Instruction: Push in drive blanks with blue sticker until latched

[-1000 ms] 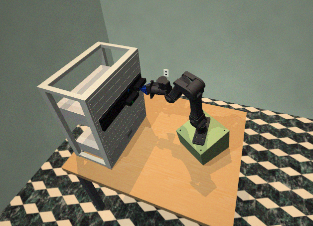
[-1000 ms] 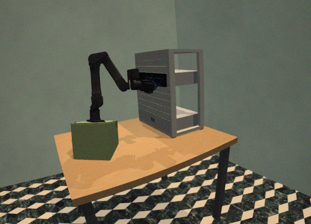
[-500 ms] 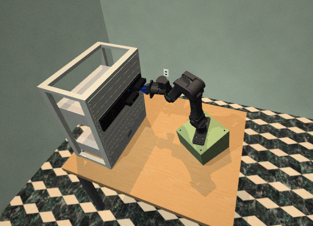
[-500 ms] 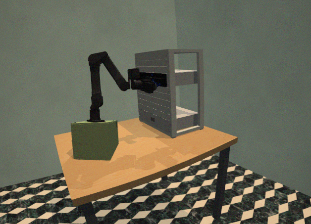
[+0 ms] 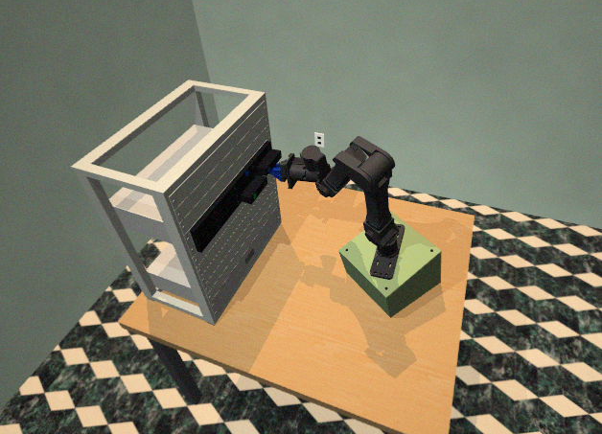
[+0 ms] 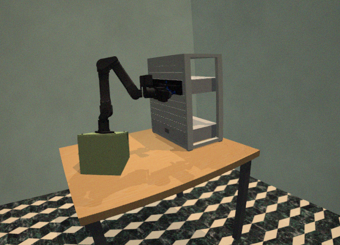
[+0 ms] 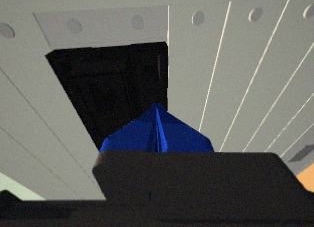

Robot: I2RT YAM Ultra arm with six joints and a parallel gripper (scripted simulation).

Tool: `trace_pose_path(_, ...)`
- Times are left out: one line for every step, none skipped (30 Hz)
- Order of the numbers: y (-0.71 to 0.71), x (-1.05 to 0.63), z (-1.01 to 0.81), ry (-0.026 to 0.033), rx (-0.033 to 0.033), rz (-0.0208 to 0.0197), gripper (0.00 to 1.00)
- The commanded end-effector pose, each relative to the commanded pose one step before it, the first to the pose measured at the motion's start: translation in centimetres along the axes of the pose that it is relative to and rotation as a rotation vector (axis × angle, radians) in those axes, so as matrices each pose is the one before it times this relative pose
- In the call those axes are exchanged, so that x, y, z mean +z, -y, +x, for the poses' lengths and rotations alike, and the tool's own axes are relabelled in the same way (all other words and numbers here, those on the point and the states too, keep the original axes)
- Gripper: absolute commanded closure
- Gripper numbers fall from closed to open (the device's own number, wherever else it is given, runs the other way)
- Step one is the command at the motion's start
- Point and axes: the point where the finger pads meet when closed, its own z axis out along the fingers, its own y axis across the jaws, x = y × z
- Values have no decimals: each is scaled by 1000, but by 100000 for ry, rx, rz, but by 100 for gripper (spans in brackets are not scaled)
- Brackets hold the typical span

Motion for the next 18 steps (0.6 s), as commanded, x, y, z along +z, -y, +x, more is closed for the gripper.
trace_pose_path(-4479, 1063, -2126, 7071, -6550, -12731, 100)
trace_pose_path(0, 0, 0, 0, 0, 0, 100)
trace_pose_path(0, -7, 0, 0, 0, 0, 100)
trace_pose_path(-3, -44, -1, 0, -1, 0, 100)
trace_pose_path(-7, -109, -3, 0, -3, 1, 100)
trace_pose_path(0, 0, 0, 0, 0, 0, 100)
trace_pose_path(0, 0, 0, 0, 0, 0, 100)
trace_pose_path(-11, -193, -4, 0, -5, 2, 100)
trace_pose_path(0, 0, 0, 0, 0, 0, 100)
trace_pose_path(-894, -442, 307, -531, -918, -1920, 100)
trace_pose_path(0, 0, 0, 0, 0, 0, 100)
trace_pose_path(0, 0, 0, 0, 0, 0, 100)
trace_pose_path(0, 0, 0, 0, 0, 0, 100)
trace_pose_path(-588, -492, 196, -349, -579, -1240, 100)
trace_pose_path(0, 0, 0, 0, 0, 0, 100)
trace_pose_path(0, 0, 0, 0, 0, 0, 100)
trace_pose_path(0, 0, 0, 0, 0, 0, 100)
trace_pose_path(0, 0, 0, 0, 0, 0, 100)
